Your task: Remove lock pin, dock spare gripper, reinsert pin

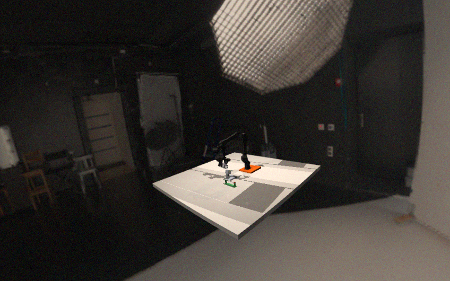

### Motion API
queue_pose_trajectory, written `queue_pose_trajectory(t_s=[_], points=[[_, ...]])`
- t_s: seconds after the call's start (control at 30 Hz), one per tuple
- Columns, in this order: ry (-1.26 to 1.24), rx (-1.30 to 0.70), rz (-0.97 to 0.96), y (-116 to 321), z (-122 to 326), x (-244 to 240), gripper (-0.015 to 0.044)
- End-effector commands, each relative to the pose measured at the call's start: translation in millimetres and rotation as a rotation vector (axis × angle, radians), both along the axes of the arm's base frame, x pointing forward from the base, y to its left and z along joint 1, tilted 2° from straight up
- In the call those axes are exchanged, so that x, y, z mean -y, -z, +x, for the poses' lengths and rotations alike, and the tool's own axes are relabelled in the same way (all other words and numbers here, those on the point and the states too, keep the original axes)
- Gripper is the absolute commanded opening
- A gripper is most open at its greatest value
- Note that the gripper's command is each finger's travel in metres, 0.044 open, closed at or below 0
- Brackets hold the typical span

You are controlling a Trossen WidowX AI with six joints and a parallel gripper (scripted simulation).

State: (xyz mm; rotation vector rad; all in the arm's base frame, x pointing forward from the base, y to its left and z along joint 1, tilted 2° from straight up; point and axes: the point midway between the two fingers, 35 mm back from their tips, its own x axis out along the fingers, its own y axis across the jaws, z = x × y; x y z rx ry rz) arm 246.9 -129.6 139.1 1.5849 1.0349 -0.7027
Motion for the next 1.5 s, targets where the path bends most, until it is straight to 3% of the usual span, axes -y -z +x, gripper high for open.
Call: queue_pose_trajectory(t_s=[0.0,1.47], points=[[-0.08,0.033,-0.02,-3.0,0.9,-2.8,0.0],[-0.971,0.417,-0.296,-10.9,-7.6,-34.1,0.0]])
